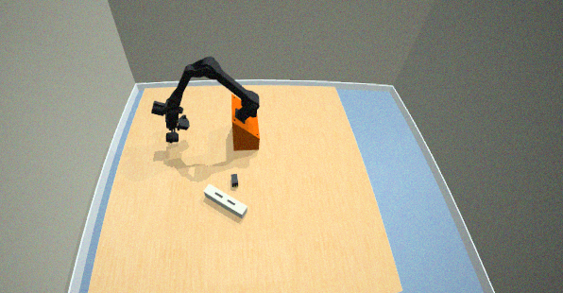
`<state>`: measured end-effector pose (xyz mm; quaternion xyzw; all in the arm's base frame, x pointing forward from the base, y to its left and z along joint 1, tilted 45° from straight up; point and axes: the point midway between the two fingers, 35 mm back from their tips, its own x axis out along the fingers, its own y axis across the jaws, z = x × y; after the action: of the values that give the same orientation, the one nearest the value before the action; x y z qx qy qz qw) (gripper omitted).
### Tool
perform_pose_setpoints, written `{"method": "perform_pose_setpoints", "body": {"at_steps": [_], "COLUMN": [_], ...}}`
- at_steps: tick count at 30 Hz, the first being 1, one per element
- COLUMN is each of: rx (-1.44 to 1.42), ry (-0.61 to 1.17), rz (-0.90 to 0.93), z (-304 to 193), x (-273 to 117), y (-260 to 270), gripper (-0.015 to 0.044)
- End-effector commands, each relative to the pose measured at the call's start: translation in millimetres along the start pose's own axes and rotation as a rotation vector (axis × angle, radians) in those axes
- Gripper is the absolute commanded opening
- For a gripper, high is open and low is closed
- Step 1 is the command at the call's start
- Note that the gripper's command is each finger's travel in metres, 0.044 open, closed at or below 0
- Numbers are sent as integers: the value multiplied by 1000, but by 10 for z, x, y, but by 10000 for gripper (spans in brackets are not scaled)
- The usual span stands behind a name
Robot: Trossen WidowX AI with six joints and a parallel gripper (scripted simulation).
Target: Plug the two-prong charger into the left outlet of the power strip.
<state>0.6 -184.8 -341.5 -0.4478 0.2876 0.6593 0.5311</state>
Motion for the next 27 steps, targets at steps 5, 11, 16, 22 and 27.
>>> {"method": "perform_pose_setpoints", "body": {"at_steps": [5,11,16,22,27], "rx": [-119,-323,-492,-695,-865], "ry": [0,2,6,12,16], "rz": [-1,-5,-8,-13,-17], "z": [-20,-49,-69,-82,-83], "x": [-69,-183,-274,-379,-464], "y": [-94,-258,-395,-567,-718], "gripper": [440,440,440,440,440]}}
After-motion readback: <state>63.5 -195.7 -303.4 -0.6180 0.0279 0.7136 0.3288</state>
